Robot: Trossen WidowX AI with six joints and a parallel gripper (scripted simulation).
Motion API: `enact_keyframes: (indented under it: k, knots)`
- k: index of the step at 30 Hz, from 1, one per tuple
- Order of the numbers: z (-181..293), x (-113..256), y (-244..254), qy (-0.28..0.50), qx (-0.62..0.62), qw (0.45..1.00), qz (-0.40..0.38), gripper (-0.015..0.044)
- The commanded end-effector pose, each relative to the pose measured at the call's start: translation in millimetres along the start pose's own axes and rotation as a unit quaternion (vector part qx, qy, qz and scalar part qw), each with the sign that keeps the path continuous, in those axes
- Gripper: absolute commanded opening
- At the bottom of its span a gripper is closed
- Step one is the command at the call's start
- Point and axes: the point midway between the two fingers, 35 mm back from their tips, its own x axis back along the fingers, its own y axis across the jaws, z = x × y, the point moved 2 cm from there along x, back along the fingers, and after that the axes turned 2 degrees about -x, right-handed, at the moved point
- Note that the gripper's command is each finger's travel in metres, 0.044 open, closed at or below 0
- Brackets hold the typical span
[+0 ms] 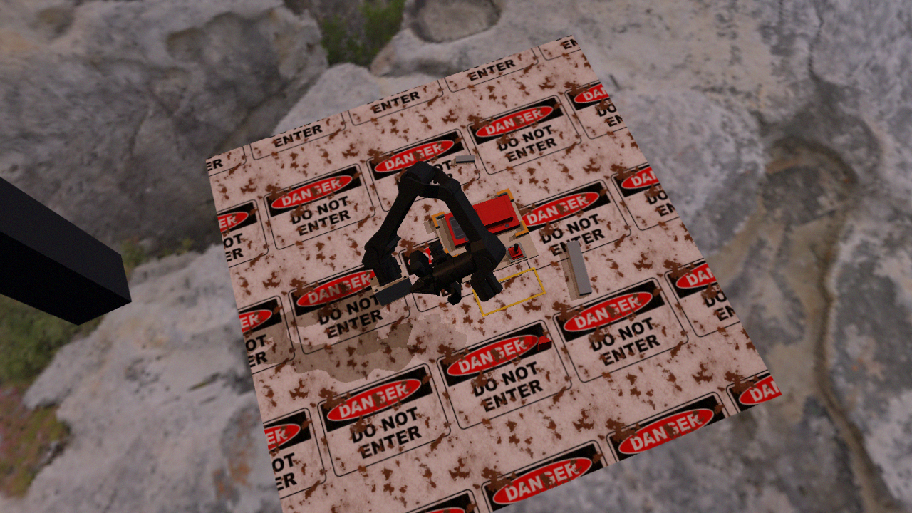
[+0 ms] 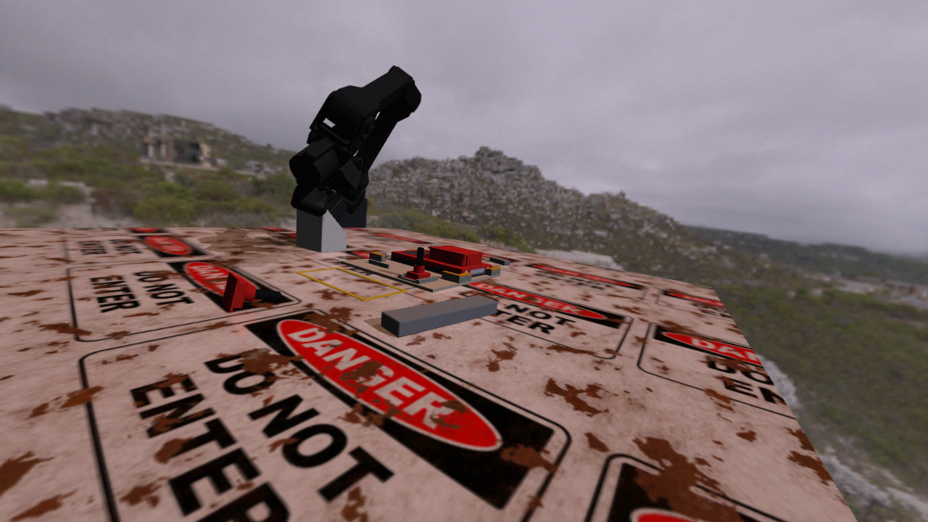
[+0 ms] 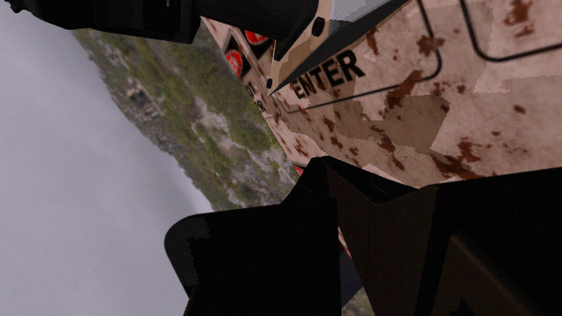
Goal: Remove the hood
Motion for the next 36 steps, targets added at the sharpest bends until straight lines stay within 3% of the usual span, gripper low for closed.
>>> enact_keyframes:
  k: [1,10,17,27,36]
  knots:
    - [-1,1,-1,0.0,-0.005,1.0,0.003,0.0026]
    - [-32,47,-27,-0.022,-0.206,0.968,0.14,0.0262]
    - [-66,91,-46,-0.094,-0.328,0.91,0.237,0.044]
    - [-133,153,-55,-0.24,-0.43,0.81,0.318,0.044]
    - [-212,198,-39,-0.389,-0.461,0.735,0.311,0.044]
